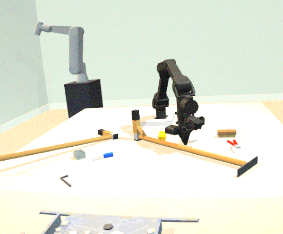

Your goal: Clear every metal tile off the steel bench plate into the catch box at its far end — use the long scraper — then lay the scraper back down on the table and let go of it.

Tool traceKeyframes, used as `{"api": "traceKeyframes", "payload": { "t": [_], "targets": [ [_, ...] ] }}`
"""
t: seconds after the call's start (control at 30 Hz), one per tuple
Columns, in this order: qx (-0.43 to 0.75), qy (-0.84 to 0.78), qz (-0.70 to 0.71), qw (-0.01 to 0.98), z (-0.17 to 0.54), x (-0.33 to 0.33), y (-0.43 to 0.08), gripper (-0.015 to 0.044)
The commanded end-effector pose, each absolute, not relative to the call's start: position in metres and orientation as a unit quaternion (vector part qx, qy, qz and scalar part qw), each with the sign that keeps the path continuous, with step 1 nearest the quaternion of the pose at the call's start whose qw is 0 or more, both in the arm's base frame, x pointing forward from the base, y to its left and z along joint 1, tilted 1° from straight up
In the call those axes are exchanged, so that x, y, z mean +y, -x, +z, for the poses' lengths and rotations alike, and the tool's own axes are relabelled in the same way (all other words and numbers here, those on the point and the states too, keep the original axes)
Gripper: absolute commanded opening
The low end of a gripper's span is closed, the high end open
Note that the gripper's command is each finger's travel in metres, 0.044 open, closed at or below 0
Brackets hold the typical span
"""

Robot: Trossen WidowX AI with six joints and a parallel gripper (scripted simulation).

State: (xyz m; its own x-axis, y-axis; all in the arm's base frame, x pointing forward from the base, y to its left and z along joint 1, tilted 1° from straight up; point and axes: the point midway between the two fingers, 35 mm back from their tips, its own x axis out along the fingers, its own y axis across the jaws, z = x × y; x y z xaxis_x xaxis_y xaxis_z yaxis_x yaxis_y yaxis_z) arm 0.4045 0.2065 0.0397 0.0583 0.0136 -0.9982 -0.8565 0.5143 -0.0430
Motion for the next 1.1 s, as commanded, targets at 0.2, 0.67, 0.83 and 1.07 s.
{"api": "traceKeyframes", "payload": {
  "t": [0.2,0.67,0.83,1.07],
  "targets": [
    [0.592,0.357,0.342,0.637,0.040,0.203,-0.414,0.0000],
    [0.588,0.358,0.341,0.640,0.041,0.197,-0.427,0.0000],
    [0.587,0.358,0.341,0.641,0.041,0.195,-0.432,0.0000],
    [0.585,0.358,0.340,0.643,0.042,0.192,-0.438,0.0000]
  ]
}}
